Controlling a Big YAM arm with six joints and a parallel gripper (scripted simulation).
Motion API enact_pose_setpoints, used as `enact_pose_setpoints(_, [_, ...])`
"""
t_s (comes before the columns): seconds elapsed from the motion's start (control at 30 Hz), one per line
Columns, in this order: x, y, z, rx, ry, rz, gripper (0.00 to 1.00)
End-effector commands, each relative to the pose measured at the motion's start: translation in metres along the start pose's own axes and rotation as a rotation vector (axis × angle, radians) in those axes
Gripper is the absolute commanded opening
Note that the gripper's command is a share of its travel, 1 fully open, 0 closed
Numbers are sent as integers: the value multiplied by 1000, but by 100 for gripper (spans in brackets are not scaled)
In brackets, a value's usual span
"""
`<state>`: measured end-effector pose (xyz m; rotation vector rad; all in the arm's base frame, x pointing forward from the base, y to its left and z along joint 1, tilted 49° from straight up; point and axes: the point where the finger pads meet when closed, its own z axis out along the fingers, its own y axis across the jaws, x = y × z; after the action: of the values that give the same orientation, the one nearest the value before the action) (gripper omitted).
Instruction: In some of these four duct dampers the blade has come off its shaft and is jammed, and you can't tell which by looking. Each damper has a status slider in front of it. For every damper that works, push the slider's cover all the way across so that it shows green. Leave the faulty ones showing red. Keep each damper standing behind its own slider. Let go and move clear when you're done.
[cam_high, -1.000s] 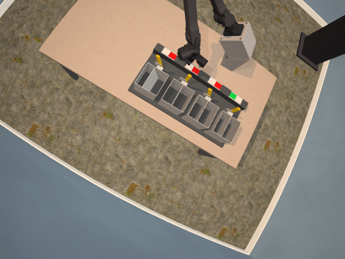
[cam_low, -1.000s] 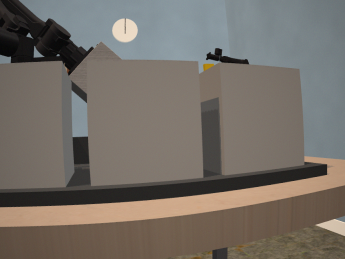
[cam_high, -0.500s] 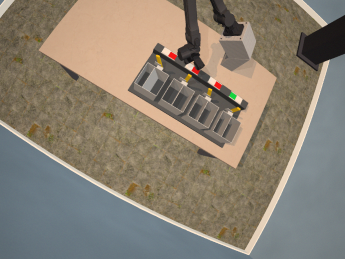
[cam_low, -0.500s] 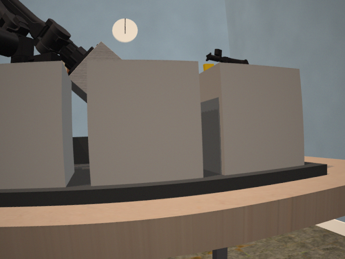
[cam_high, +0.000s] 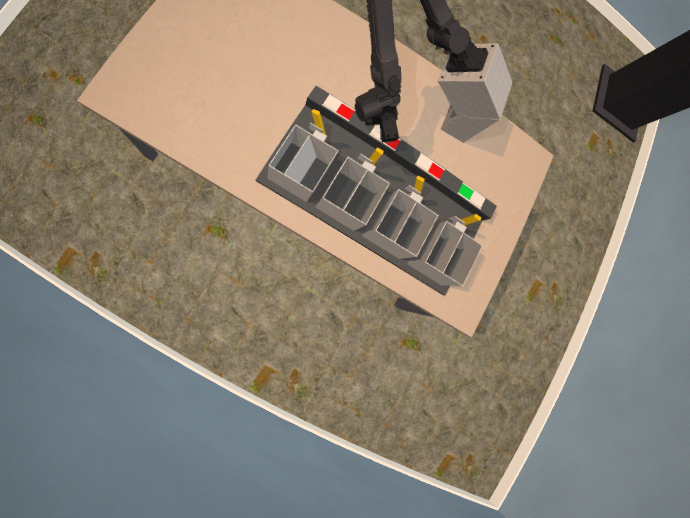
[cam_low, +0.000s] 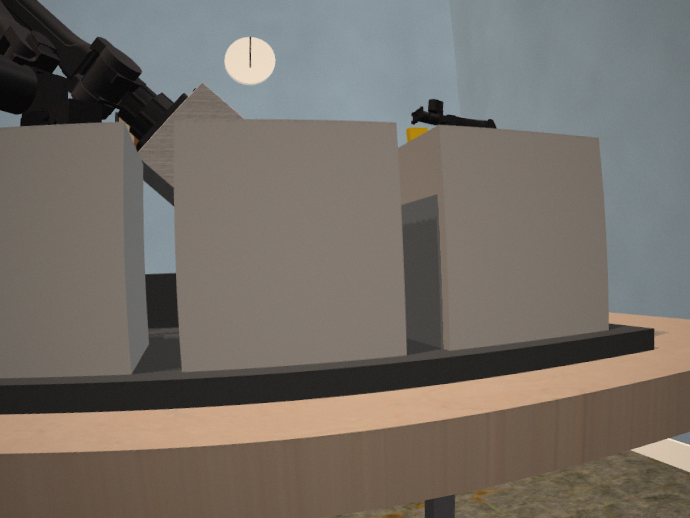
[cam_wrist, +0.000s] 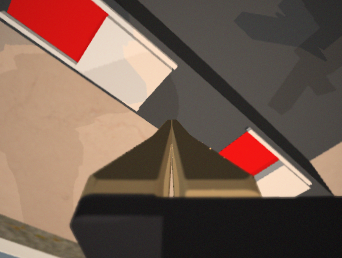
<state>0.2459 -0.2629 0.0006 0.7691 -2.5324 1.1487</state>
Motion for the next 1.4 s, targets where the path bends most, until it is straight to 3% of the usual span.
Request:
enact_pose_setpoints(0.0, [1,3,4,-8,9,167,0])
enact_pose_setpoints(0.17, [2,3,4,-9,10,251,0])
enact_pose_setpoints(1.37, [2,3,5,-3,12,1261,0])
